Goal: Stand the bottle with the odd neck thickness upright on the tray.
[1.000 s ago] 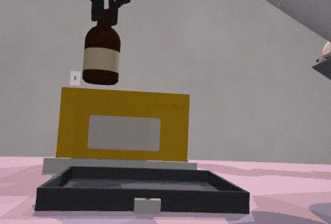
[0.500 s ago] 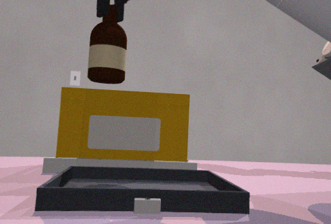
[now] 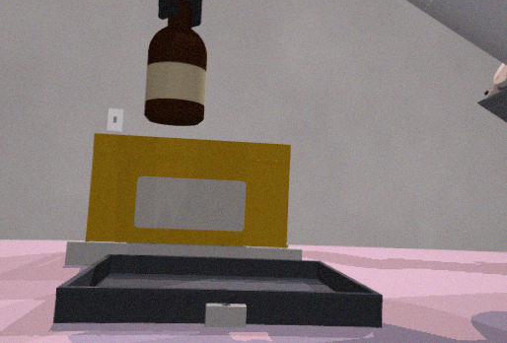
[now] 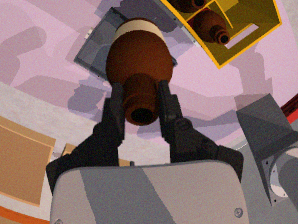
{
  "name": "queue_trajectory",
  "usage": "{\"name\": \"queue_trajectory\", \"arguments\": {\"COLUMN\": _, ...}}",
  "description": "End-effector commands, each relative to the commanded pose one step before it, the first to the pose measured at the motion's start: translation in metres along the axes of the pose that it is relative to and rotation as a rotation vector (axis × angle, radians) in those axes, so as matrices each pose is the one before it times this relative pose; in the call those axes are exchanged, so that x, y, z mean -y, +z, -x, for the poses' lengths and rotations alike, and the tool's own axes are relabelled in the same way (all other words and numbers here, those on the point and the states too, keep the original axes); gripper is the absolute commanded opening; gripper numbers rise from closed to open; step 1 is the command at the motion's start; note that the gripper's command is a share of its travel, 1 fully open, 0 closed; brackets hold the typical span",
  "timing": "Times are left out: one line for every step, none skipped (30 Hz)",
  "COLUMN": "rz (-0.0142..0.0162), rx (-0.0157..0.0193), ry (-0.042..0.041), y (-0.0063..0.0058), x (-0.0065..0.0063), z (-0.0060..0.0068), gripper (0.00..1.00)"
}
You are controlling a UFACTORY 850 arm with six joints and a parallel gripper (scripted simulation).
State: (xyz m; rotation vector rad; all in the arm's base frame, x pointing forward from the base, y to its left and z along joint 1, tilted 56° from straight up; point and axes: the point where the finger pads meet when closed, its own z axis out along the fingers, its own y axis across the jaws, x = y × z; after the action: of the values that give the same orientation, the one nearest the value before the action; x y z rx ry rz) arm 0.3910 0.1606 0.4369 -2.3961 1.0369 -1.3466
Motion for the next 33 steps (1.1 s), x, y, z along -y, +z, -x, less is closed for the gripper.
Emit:
{"name": "queue_trajectory", "arguments": {"rz": -0.00075, "rx": -0.0015, "ry": 0.00155, "y": -0.00021, "x": 0.00221, "z": 0.00521, "gripper": 0.0}}
{"name": "queue_trajectory", "arguments": {"rz": -0.00001, "rx": -0.00001, "ry": 0.0, "y": 0.0, "x": 0.00073, "z": 0.00248, "gripper": 0.0}}
{"name": "queue_trajectory", "arguments": {"rz": 0.00001, "rx": 0.00001, "ry": 0.0, "y": 0.0, "x": 0.00074, "z": 0.00249, "gripper": 0.0}}
{"name": "queue_trajectory", "arguments": {"rz": -0.00001, "rx": -0.00001, "ry": 0.0, "y": 0.0, "x": 0.00074, "z": 0.00249, "gripper": 0.0}}
{"name": "queue_trajectory", "arguments": {"rz": 0.00001, "rx": 0.0, "ry": 0.0, "y": 0.0, "x": 0.00074, "z": 0.0025, "gripper": 0.0}}
{"name": "queue_trajectory", "arguments": {"rz": 0.0, "rx": 0.0, "ry": 0.0, "y": 0.0, "x": 0.00074, "z": 0.0025, "gripper": 0.0}}
{"name": "queue_trajectory", "arguments": {"rz": 0.0, "rx": 0.0, "ry": 0.0, "y": 0.0, "x": 0.00074, "z": 0.0025, "gripper": 0.0}}
{"name": "queue_trajectory", "arguments": {"rz": 0.0, "rx": 0.0, "ry": 0.0, "y": 0.0, "x": 0.00074, "z": 0.0025, "gripper": 0.0}}
{"name": "queue_trajectory", "arguments": {"rz": 0.0, "rx": 0.0, "ry": 0.0, "y": 0.0, "x": 0.00074, "z": 0.0025, "gripper": 0.0}}
{"name": "queue_trajectory", "arguments": {"rz": 0.0, "rx": 0.0, "ry": 0.0, "y": 0.0, "x": 0.00074, "z": 0.00251, "gripper": 0.0}}
{"name": "queue_trajectory", "arguments": {"rz": -0.00001, "rx": -0.00001, "ry": 0.0, "y": 0.0, "x": 0.00074, "z": 0.0025, "gripper": 0.0}}
{"name": "queue_trajectory", "arguments": {"rz": 0.00001, "rx": 0.00001, "ry": 0.0, "y": 0.0, "x": 0.00074, "z": 0.0025, "gripper": 0.0}}
{"name": "queue_trajectory", "arguments": {"rz": -0.00001, "rx": -0.00001, "ry": 0.0, "y": 0.0, "x": 0.00073, "z": 0.00249, "gripper": 0.0}}
{"name": "queue_trajectory", "arguments": {"rz": 0.00001, "rx": 0.00001, "ry": 0.0, "y": 0.0, "x": 0.00074, "z": 0.00249, "gripper": 0.0}}
{"name": "queue_trajectory", "arguments": {"rz": -0.00001, "rx": -0.00001, "ry": 0.0, "y": -0.00001, "x": 0.00073, "z": 0.00248, "gripper": 0.0}}
{"name": "queue_trajectory", "arguments": {"rz": 0.0, "rx": 0.0, "ry": 0.0, "y": 0.0, "x": 0.0, "z": 0.0, "gripper": 0.0}}
{"name": "queue_trajectory", "arguments": {"rz": 0.0, "rx": 0.0, "ry": 0.0, "y": 0.0, "x": 0.0, "z": 0.0, "gripper": 0.0}}
{"name": "queue_trajectory", "arguments": {"rz": 0.00001, "rx": 0.00001, "ry": 0.0, "y": 0.0, "x": 0.00074, "z": 0.00248, "gripper": 0.0}}
{"name": "queue_trajectory", "arguments": {"rz": -0.00002, "rx": -0.00001, "ry": 0.0, "y": -0.00001, "x": 0.00072, "z": 0.00246, "gripper": 0.0}}
{"name": "queue_trajectory", "arguments": {"rz": 0.00001, "rx": 0.00001, "ry": 0.0, "y": 0.0, "x": 0.00073, "z": 0.00247, "gripper": 0.0}}
{"name": "queue_trajectory", "arguments": {"rz": -0.00001, "rx": -0.00001, "ry": 0.0, "y": 0.0, "x": 0.00072, "z": 0.00245, "gripper": 0.0}}
{"name": "queue_trajectory", "arguments": {"rz": 0.00001, "rx": 0.00001, "ry": 0.0, "y": 0.0, "x": 0.00073, "z": 0.00244, "gripper": 0.0}}
{"name": "queue_trajectory", "arguments": {"rz": -0.00001, "rx": -0.00001, "ry": 0.0, "y": 0.0, "x": 0.00071, "z": 0.00242, "gripper": 0.0}}
{"name": "queue_trajectory", "arguments": {"rz": 0.00001, "rx": 0.00001, "ry": 0.0, "y": 0.0, "x": 0.00072, "z": 0.00242, "gripper": 0.0}}
{"name": "queue_trajectory", "arguments": {"rz": -0.00001, "rx": -0.00001, "ry": 0.0, "y": 0.0, "x": 0.0007, "z": 0.00239, "gripper": 0.0}}
{"name": "queue_trajectory", "arguments": {"rz": 0.00001, "rx": 0.00001, "ry": 0.0, "y": 0.0, "x": 0.00071, "z": 0.00239, "gripper": 0.0}}
{"name": "queue_trajectory", "arguments": {"rz": -0.00001, "rx": -0.00001, "ry": 0.0, "y": 0.0, "x": 0.00069, "z": 0.00236, "gripper": 0.0}}
{"name": "queue_trajectory", "arguments": {"rz": 0.00001, "rx": 0.00001, "ry": 0.0, "y": 0.0, "x": 0.0007, "z": 0.00235, "gripper": 0.0}}
{"name": "queue_trajectory", "arguments": {"rz": -0.00001, "rx": -0.00001, "ry": 0.0, "y": 0.0, "x": 0.00068, "z": 0.00232, "gripper": 0.0}}
{"name": "queue_trajectory", "arguments": {"rz": 0.00001, "rx": 0.00001, "ry": 0.0, "y": 0.0, "x": 0.00069, "z": 0.00231, "gripper": 0.0}}
{"name": "queue_trajectory", "arguments": {"rz": -0.00001, "rx": -0.00001, "ry": 0.0, "y": 0.0, "x": 0.00067, "z": 0.00228, "gripper": 0.0}}
{"name": "queue_trajectory", "arguments": {"rz": 0.00001, "rx": 0.00001, "ry": 0.0, "y": 0.0, "x": 0.00068, "z": 0.00227, "gripper": 0.0}}
{"name": "queue_trajectory", "arguments": {"rz": 0.0, "rx": 0.0, "ry": 0.0, "y": 0.0, "x": 0.0, "z": 0.0, "gripper": 0.0}}
